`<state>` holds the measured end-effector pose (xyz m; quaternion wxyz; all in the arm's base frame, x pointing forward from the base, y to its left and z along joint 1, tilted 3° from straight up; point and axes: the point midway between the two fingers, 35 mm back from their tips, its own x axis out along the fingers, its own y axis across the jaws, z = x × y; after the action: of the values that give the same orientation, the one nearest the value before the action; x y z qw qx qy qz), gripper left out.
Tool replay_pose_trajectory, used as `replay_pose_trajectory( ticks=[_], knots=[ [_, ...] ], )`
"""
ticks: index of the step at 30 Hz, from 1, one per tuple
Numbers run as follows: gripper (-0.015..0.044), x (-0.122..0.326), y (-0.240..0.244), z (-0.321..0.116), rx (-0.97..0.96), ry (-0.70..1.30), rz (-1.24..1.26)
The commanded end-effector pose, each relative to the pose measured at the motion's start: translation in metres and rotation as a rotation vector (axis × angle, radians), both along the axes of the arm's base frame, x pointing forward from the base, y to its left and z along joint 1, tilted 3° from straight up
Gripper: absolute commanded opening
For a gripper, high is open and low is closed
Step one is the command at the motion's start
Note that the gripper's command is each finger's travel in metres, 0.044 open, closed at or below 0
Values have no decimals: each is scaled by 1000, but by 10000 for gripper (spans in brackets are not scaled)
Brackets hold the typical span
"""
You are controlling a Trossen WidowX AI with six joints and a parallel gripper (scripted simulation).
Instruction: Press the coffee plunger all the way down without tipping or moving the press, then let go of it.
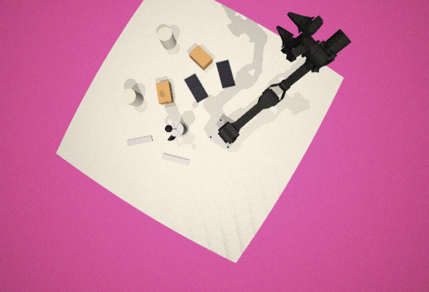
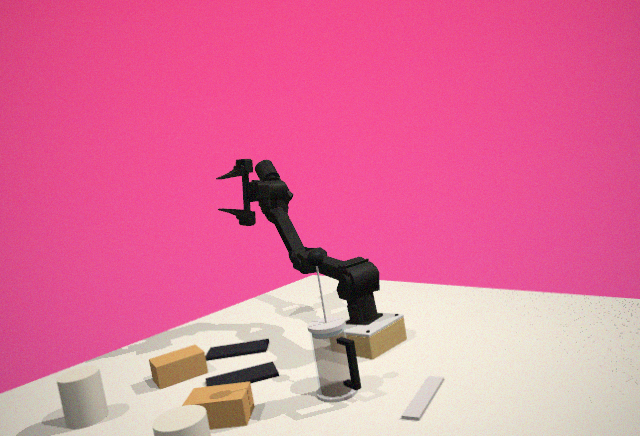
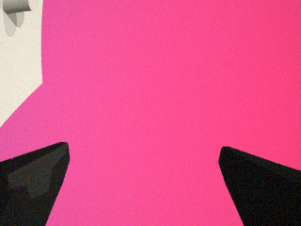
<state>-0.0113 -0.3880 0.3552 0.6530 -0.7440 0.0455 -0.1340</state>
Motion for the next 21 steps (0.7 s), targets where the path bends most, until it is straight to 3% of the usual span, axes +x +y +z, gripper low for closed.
replay_pose_trajectory(
  ticks=[1,5,12,21],
  knots=[
    [426,0,2,2,4,-3,3],
    [440,1,33,31,63,-40,49],
    [440,17,136,91,260,-83,216],
    [440,71,287,110,631,47,408]
  ],
)
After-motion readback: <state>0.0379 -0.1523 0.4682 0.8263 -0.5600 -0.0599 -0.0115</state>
